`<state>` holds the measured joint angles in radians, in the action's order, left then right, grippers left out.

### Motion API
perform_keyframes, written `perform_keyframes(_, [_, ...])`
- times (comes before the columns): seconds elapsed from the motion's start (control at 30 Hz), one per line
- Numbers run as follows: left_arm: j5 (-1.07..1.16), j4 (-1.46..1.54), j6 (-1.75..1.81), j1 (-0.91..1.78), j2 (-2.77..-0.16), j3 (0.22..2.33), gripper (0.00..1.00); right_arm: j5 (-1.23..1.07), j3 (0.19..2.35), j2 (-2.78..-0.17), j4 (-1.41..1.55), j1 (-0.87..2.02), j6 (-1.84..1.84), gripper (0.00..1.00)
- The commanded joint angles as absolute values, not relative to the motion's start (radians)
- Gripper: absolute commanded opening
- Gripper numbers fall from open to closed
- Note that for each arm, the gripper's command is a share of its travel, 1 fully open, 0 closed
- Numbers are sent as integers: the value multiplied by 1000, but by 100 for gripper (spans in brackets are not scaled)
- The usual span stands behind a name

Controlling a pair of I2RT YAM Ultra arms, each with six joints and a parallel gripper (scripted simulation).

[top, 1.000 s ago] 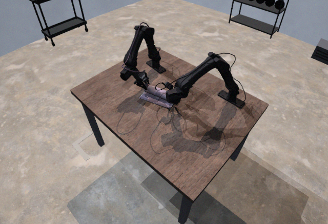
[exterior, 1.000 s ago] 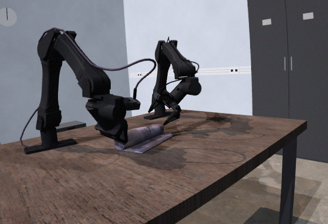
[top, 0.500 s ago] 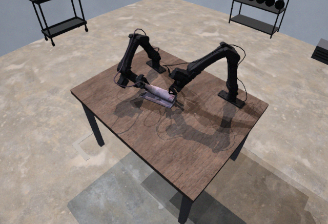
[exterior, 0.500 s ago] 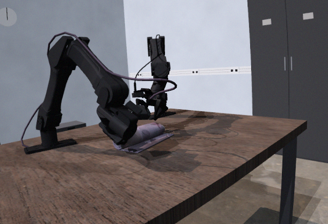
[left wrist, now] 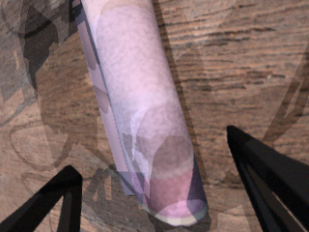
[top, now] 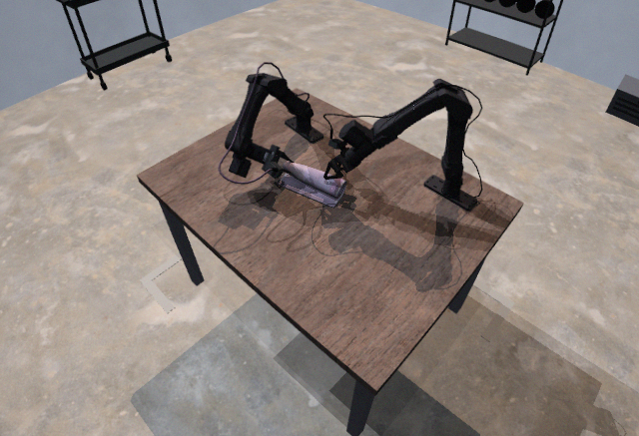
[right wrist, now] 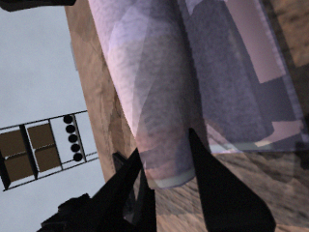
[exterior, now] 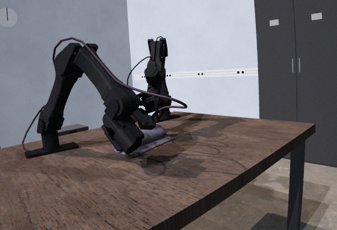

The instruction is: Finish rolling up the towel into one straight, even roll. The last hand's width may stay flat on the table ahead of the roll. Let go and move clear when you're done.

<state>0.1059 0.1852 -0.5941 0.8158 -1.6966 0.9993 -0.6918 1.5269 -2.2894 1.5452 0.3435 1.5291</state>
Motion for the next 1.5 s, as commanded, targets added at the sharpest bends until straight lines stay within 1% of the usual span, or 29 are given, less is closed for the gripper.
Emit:
perform_keyframes(0.0, [99,147,-620,796,-1676,1013,98,-687,1546,-2301,1545,356,1544,36])
perform_keyframes(0.37, [110,87,-630,787,-1709,983,98,-687,1543,-2307,1537,356,1544,36])
perform_keyframes(0.73, [107,-123,-627,793,-1820,883,98,-687,1543,-2307,1537,356,1544,36])
perform_keyframes(1.1, [104,-83,-623,798,-1837,946,98,-687,1543,-2307,1537,356,1544,36])
perform_keyframes(1.43, [104,-82,-623,798,-1839,948,55,-687,1543,-2307,1537,356,1544,36])
perform_keyframes(1.47, [104,-82,-623,798,-1839,948,55,-687,1543,-2307,1537,356,1544,36])
